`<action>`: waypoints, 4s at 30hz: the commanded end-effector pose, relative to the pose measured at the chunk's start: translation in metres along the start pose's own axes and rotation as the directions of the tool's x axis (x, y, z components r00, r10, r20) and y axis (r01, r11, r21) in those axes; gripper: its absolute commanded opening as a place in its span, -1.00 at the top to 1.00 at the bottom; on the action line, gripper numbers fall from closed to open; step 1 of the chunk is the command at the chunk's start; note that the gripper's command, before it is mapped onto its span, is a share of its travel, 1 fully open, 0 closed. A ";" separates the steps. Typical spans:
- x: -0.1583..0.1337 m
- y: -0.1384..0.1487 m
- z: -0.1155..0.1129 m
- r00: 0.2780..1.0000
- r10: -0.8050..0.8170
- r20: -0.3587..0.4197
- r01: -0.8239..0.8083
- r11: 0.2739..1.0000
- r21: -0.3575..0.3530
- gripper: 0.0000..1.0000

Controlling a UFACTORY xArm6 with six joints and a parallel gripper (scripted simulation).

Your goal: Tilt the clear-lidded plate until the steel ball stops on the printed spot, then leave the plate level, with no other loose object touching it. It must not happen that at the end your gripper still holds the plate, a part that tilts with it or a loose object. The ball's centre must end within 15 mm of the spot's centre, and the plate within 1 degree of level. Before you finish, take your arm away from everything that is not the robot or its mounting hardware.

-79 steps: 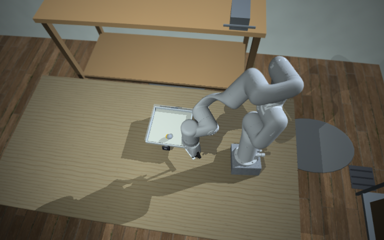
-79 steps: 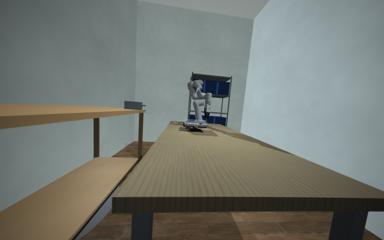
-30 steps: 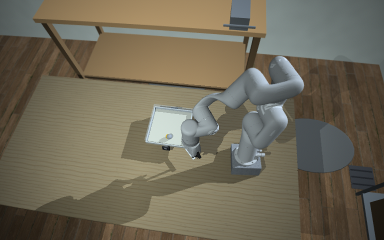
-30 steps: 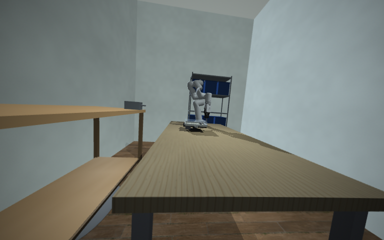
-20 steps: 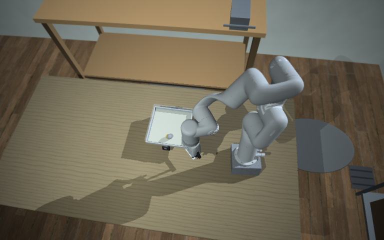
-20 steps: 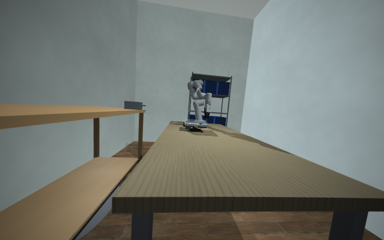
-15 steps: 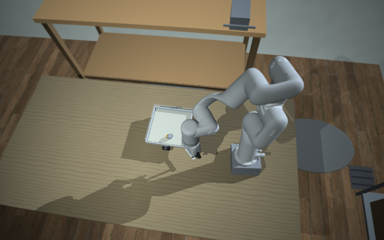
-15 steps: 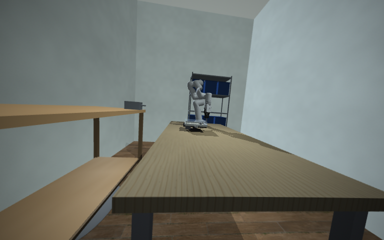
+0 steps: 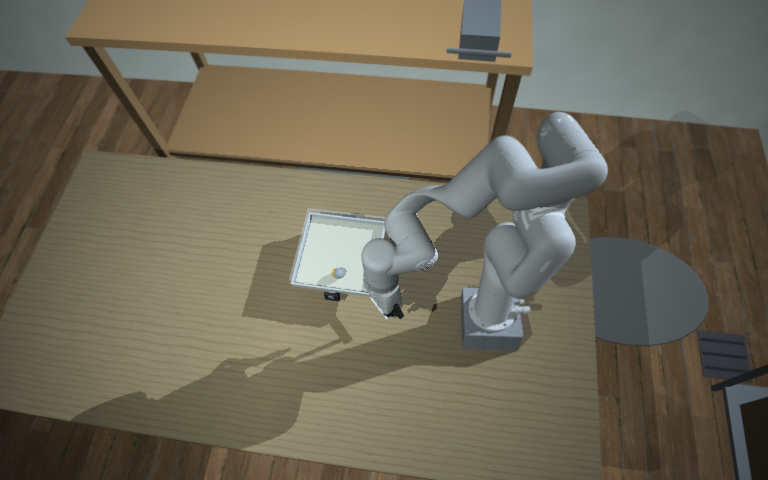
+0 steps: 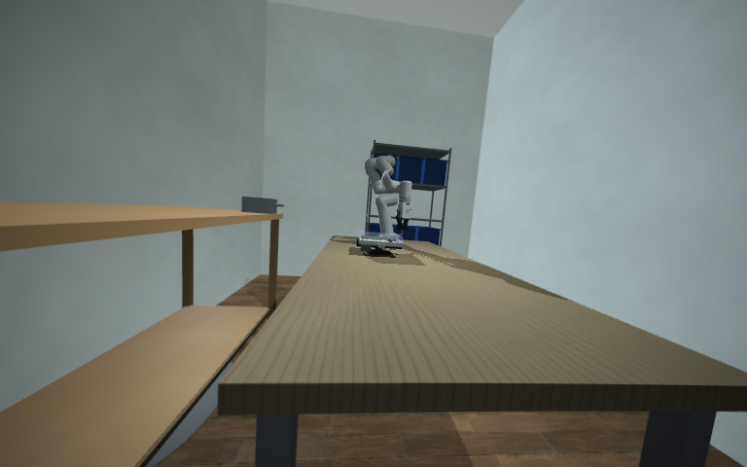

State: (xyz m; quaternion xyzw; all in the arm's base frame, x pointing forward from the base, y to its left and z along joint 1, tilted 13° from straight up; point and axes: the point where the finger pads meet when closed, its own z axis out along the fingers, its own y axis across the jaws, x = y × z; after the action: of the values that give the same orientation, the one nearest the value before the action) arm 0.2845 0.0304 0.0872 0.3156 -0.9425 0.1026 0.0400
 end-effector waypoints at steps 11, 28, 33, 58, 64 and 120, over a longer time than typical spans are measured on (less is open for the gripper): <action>-0.001 -0.001 -0.001 1.000 0.000 0.003 0.000 1.000 0.001 -0.22; -0.001 -0.001 -0.002 1.000 0.000 0.003 0.000 1.000 0.001 -0.22; -0.001 -0.001 -0.004 1.000 0.000 0.003 0.000 1.000 0.001 -0.22; -0.001 -0.001 -0.038 1.000 0.000 0.003 0.000 1.000 0.001 -0.22; -0.001 -0.001 -0.045 1.000 0.000 0.003 0.000 1.000 0.001 -0.22; -0.001 -0.001 -0.061 1.000 0.000 0.003 0.000 1.000 0.001 -1.00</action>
State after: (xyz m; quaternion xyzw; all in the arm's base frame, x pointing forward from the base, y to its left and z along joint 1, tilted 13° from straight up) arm 0.2850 0.0434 0.1456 0.3156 -0.9425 0.1027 0.0401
